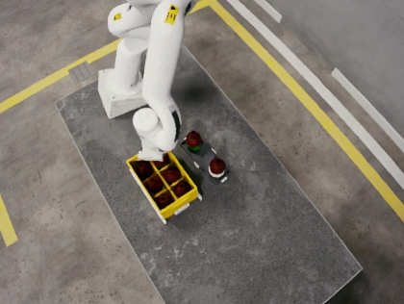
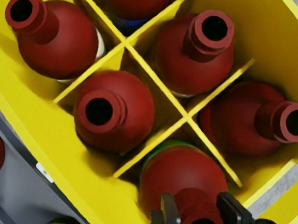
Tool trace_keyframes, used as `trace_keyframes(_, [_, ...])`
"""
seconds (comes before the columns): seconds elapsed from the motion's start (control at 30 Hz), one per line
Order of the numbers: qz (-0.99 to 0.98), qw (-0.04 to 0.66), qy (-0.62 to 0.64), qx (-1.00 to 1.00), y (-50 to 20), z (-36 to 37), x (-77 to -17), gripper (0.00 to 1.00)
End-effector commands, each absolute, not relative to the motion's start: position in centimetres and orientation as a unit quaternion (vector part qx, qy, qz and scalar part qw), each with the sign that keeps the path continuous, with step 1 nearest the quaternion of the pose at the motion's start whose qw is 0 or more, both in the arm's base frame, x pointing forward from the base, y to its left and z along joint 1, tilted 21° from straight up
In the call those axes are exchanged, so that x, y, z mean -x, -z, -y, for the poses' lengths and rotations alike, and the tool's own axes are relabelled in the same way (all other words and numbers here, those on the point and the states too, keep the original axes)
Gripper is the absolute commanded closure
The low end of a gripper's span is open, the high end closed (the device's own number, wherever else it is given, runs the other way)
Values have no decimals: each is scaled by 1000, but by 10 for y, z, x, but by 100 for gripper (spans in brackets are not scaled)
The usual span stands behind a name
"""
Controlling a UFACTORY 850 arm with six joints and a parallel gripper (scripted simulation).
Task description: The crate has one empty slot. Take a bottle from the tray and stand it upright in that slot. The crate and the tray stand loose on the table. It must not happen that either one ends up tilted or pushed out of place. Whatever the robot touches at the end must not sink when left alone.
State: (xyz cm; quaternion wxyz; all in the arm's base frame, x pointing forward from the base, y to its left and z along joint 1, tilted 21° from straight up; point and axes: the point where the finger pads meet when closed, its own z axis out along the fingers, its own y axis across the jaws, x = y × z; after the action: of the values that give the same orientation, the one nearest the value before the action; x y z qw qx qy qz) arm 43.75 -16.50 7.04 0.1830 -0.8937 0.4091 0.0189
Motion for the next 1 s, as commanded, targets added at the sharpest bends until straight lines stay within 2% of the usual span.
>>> trace_keyframes(0.0, [-409, 183, -18, 894, -71, 166, -438, 100])
trace_keyframes(0.97, [-409, 183, -18, 894, -67, 164, -439, 100])
